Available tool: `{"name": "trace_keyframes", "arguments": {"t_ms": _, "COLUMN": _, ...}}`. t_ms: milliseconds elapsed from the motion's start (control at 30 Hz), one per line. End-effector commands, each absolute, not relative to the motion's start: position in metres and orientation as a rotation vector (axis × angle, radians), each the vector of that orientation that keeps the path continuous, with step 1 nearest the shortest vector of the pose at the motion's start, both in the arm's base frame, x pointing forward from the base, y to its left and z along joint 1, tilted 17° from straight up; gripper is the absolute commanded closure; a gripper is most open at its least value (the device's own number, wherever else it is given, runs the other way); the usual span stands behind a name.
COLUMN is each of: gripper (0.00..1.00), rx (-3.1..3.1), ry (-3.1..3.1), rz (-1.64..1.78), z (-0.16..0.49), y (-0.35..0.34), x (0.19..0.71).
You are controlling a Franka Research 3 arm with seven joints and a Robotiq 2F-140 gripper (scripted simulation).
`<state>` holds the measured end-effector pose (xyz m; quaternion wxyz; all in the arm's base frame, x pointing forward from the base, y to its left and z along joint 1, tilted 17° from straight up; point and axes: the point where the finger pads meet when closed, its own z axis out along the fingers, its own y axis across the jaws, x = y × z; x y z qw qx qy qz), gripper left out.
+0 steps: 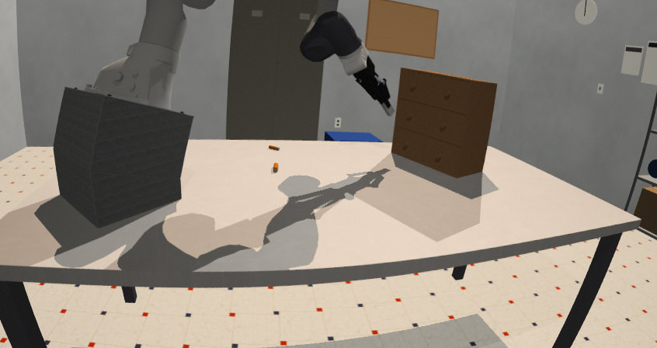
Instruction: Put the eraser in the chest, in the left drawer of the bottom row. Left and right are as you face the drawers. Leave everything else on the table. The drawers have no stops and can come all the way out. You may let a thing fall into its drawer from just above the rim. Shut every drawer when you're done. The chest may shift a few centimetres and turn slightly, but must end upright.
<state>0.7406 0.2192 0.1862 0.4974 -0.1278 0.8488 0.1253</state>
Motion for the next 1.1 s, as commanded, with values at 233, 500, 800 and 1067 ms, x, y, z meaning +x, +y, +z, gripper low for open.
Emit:
{"name": "trace_keyframes", "arguments": {"t_ms": 233, "gripper": 0.9, "rx": -0.274, "ry": 2.072, "rz": 0.325, "z": 0.206, "y": 0.209, "x": 0.724}}
{"name": "trace_keyframes", "arguments": {"t_ms": 500, "gripper": 0.9, "rx": -0.276, "ry": 2.083, "rz": 0.325, "z": 0.206, "y": 0.209, "x": 0.722}}
{"name": "trace_keyframes", "arguments": {"t_ms": 800, "gripper": 0.9, "rx": -0.288, "ry": 2.135, "rz": 0.322, "z": 0.21, "y": 0.206, "x": 0.714}}
{"name": "trace_keyframes", "arguments": {"t_ms": 1067, "gripper": 0.9, "rx": -0.299, "ry": 2.185, "rz": 0.318, "z": 0.214, "y": 0.203, "x": 0.707}}
